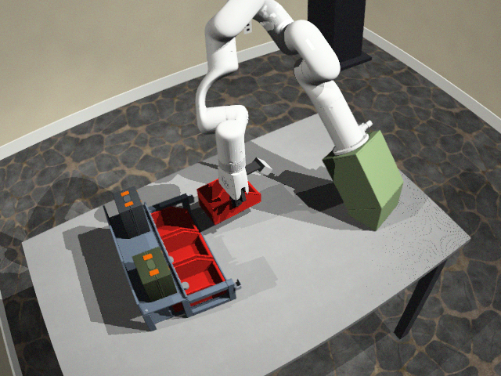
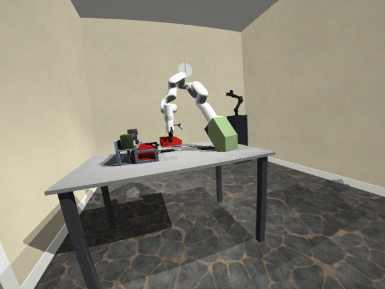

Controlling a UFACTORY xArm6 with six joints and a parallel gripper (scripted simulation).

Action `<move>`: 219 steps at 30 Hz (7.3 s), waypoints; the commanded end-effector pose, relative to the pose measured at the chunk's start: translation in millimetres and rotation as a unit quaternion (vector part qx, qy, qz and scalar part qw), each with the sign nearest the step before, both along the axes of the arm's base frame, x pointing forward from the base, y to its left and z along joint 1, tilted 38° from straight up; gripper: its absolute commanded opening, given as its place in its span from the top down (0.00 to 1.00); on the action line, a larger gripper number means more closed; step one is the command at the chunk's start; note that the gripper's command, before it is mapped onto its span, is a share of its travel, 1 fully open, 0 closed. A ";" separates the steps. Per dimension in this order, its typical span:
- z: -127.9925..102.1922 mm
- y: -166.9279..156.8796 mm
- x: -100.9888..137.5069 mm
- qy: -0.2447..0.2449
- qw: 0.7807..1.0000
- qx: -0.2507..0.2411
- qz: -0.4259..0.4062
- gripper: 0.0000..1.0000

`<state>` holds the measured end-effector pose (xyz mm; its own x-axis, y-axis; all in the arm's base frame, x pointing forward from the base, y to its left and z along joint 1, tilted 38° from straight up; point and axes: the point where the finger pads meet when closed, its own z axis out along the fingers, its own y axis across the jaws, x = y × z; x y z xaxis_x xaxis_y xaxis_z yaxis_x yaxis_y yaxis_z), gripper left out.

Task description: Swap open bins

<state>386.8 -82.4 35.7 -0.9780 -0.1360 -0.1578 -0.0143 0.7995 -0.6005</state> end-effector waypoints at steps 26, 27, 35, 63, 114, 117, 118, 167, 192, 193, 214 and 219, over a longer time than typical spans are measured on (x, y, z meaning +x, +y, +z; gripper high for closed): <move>25.4 18.5 -5.8 0.000 1.000 0.000 0.000 1.00; 25.4 18.5 -5.8 0.000 1.000 0.000 0.000 1.00; 23.7 21.0 -5.5 -0.001 1.000 0.000 -0.001 1.00; -48.2 122.8 8.8 -0.040 0.998 0.014 -0.053 1.00; -106.5 80.3 24.3 -0.040 0.998 0.014 -0.053 1.00; -108.7 78.7 24.9 -0.040 0.998 0.014 -0.053 1.00; -109.1 78.4 25.0 -0.040 0.998 0.014 -0.053 1.00; -115.2 73.2 26.6 -0.040 0.998 0.014 -0.053 0.74; -115.2 73.2 26.6 -0.040 0.998 0.014 -0.053 0.74; -115.2 73.2 26.6 -0.040 0.998 0.014 -0.053 0.74; -113.0 74.9 26.0 -0.040 0.998 0.014 -0.053 0.74; -110.5 76.8 25.4 -0.040 0.998 0.014 -0.053 0.74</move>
